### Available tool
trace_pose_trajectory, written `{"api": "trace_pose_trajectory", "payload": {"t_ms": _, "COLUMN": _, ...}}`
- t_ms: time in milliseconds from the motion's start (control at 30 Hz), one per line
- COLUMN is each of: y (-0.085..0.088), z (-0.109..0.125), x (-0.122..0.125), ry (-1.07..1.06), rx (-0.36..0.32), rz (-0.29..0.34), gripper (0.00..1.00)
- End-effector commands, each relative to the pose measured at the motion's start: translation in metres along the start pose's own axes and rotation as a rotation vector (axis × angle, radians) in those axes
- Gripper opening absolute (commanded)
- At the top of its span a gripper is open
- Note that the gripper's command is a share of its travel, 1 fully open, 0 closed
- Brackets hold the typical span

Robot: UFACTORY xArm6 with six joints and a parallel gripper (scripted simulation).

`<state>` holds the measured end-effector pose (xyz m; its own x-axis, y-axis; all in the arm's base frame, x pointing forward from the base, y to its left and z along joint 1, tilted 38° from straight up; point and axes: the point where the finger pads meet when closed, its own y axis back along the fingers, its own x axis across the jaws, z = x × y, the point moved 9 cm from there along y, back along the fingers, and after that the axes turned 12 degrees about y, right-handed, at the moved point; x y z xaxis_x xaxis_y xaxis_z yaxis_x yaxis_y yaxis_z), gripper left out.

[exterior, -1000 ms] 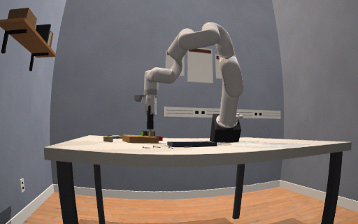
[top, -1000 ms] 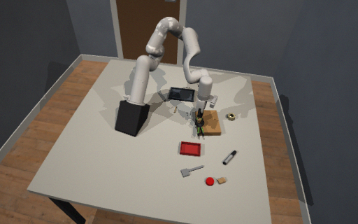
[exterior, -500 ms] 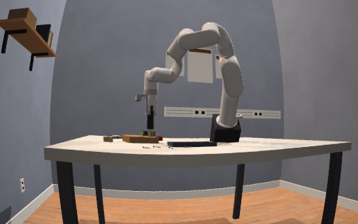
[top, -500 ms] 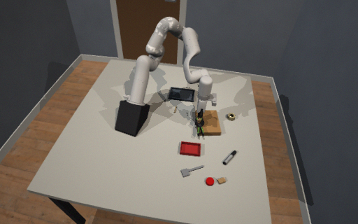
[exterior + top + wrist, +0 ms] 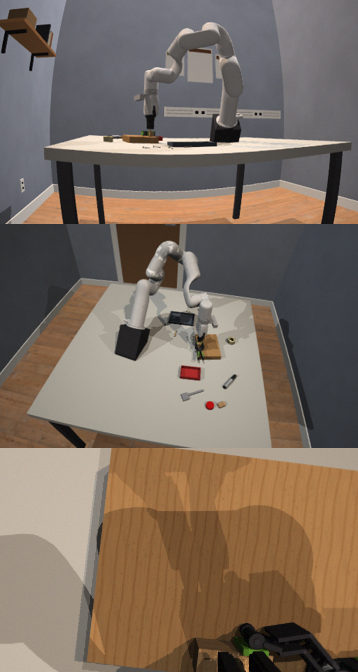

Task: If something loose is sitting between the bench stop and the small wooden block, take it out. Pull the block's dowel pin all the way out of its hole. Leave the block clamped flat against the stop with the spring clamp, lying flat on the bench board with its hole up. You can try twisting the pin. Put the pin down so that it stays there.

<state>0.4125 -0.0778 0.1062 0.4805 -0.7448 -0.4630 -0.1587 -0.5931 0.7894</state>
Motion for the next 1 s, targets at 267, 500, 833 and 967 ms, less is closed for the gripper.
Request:
{"api": "trace_pose_trajectory", "payload": {"t_ms": 267, "y": 0.0012, "z": -0.0004, "x": 0.0005, "ry": 0.188, "rx": 0.004, "rz": 0.002, "gripper": 0.00}}
{"api": "trace_pose_trajectory", "payload": {"t_ms": 500, "y": 0.0013, "z": -0.0004, "x": 0.0005, "ry": 0.321, "rx": 0.004, "rz": 0.003, "gripper": 0.00}}
{"api": "trace_pose_trajectory", "payload": {"t_ms": 833, "y": 0.0015, "z": -0.0004, "x": 0.0005, "ry": 0.472, "rx": 0.004, "rz": 0.003, "gripper": 0.00}}
{"api": "trace_pose_trajectory", "payload": {"t_ms": 967, "y": 0.0017, "z": -0.0004, "x": 0.0005, "ry": 0.546, "rx": 0.004, "rz": 0.003, "gripper": 0.00}}
